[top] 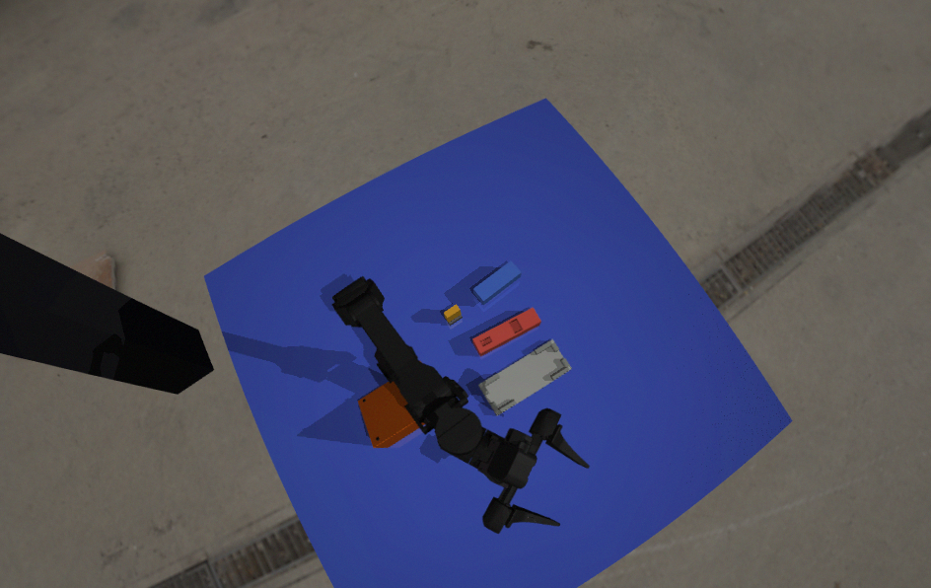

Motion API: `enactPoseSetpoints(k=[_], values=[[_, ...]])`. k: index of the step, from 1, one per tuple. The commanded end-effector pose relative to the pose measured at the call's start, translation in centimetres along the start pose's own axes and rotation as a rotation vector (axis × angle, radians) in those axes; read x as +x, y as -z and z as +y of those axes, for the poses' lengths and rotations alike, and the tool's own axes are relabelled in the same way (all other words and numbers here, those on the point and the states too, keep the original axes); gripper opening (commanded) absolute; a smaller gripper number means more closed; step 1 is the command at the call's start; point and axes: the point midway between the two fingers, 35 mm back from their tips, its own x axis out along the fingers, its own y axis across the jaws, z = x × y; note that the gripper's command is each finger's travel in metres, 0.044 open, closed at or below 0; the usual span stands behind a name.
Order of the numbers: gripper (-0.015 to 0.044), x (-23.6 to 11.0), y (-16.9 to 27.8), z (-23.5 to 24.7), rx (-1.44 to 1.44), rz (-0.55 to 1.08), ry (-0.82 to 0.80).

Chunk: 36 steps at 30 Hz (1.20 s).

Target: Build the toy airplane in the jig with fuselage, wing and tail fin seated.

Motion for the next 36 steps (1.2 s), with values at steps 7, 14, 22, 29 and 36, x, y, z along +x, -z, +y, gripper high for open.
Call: enactPoseSetpoints(k=[7,14,22,29,36], values=[[0.044,0.3,11.0,13.6,-0.215,0.419,-0.256],[0.044,-3.6,19.6,21.6,-0.386,0.733,-0.445],[0.044,-11.9,28.6,27.7,-0.591,1.109,-0.655],[0.044,-20.3,33.8,30.1,-0.743,1.416,-0.799],[0.044,-20.5,34.1,30.1,-0.747,1.424,-0.803]])
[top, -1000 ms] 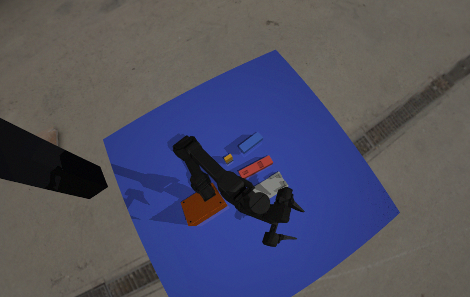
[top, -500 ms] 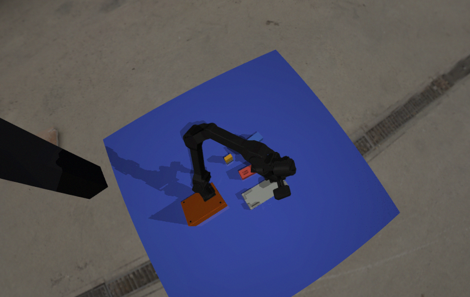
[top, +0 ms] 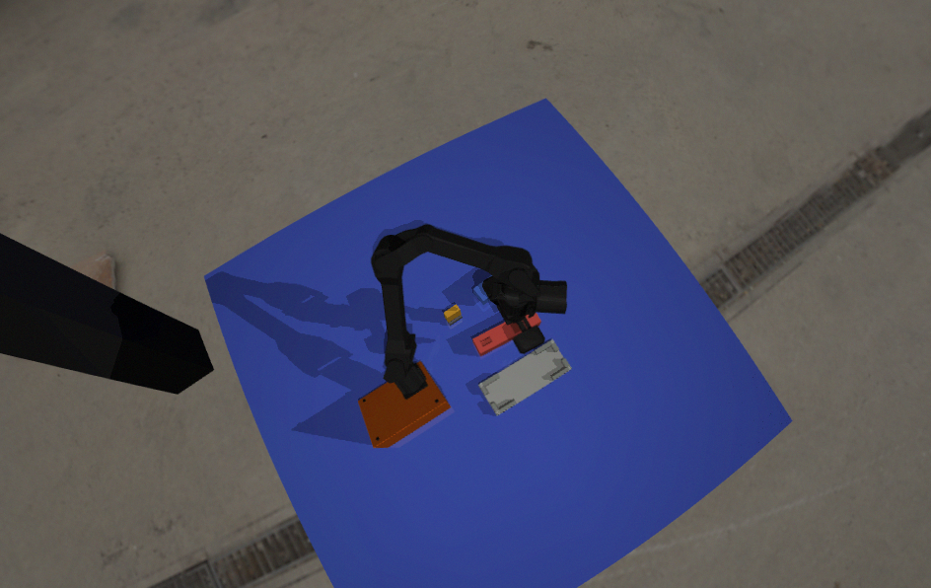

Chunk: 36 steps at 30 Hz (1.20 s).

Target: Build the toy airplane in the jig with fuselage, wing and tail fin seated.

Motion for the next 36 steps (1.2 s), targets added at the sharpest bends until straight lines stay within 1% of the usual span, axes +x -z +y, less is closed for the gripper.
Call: enactPoseSetpoints(k=[1,4,5,10,13,19,36], values=[[0.044,0.9,0.3,0.4,-0.003,0.007,-0.012],[0.044,4.4,0.3,0.5,-0.004,0.007,-0.013],[0.044,5.1,0.4,0.6,-0.004,0.007,-0.014],[0.044,5.4,0.4,0.6,-0.004,0.007,-0.014],[0.044,6.7,0.4,0.6,-0.004,0.007,-0.015],[0.044,7.0,0.4,0.6,-0.004,0.007,-0.015],[0.044,9.7,0.3,0.6,-0.004,0.007,-0.016]])
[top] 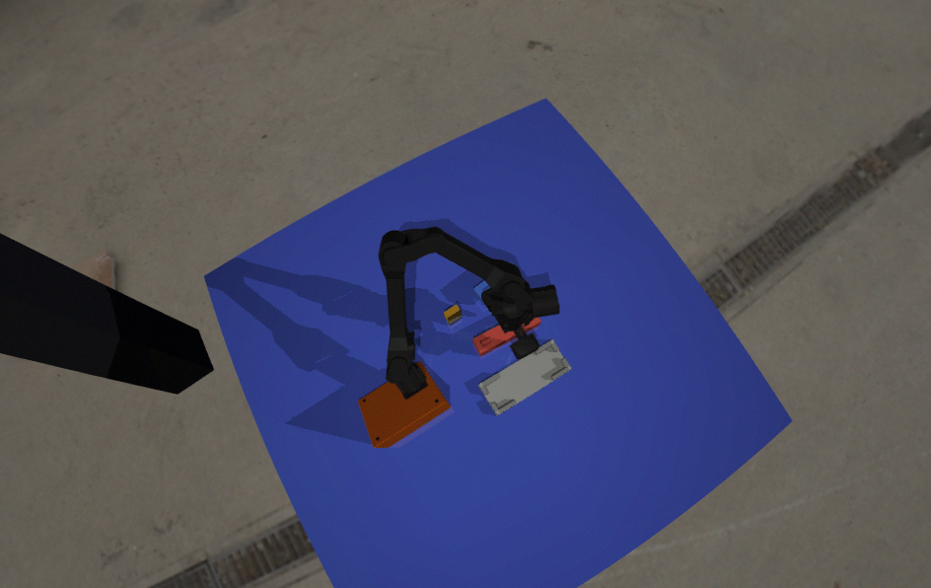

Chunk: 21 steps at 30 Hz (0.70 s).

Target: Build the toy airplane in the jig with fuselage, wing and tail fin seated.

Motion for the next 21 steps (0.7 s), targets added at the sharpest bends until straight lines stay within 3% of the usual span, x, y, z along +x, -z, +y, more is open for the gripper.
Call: enactPoseSetpoints(k=[1,14,21], values=[[0.044,1.0,0.3,-0.1,0.012,0.009,-0.009],[0.044,2.7,0.4,0.0,0.011,0.009,-0.011],[0.0256,2.7,0.4,0.0,0.011,0.009,-0.011]])
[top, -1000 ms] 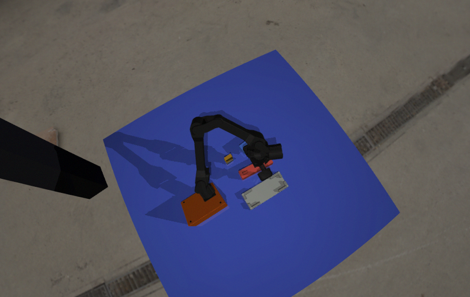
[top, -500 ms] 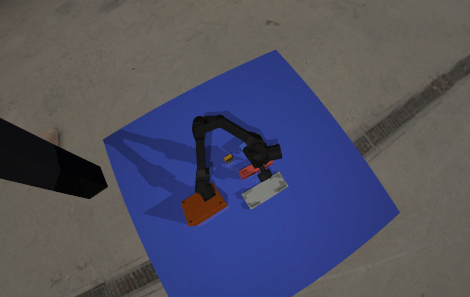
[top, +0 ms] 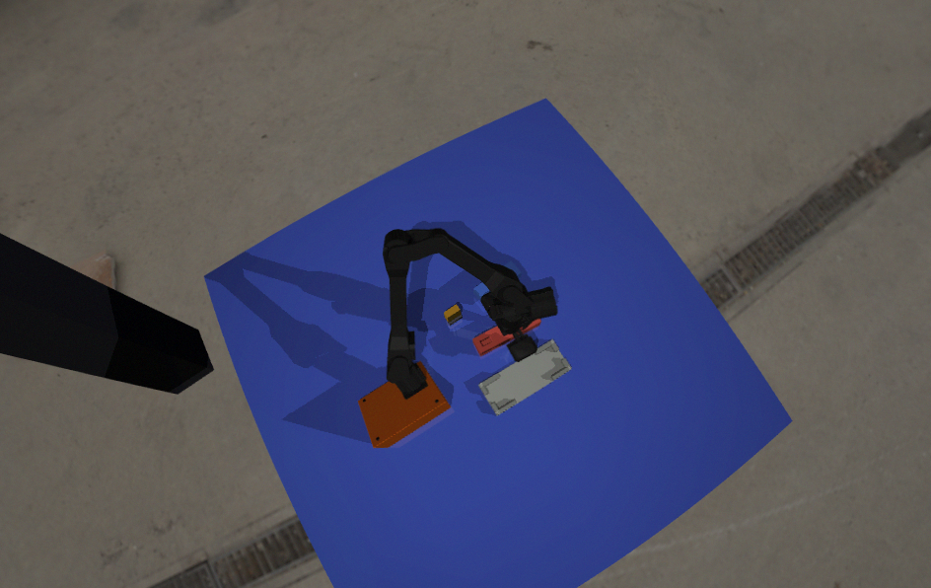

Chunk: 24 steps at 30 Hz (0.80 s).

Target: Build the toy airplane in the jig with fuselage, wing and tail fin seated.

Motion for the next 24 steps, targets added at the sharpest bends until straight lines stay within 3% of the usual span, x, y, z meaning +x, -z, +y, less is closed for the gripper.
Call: enactPoseSetpoints(k=[1,3,9,14,24], values=[[0.023,0.2,0.2,0.0,0.008,0.004,-0.007],[0.0177,0.2,0.2,0.0,0.008,0.004,-0.007],[0.0138,0.2,0.2,0.0,0.008,0.004,-0.007],[0.0006,-0.4,-0.3,-0.2,-0.01,-0.023,-0.006],[0.0,-2.6,-1.0,-0.6,-0.025,-0.048,0.002]])
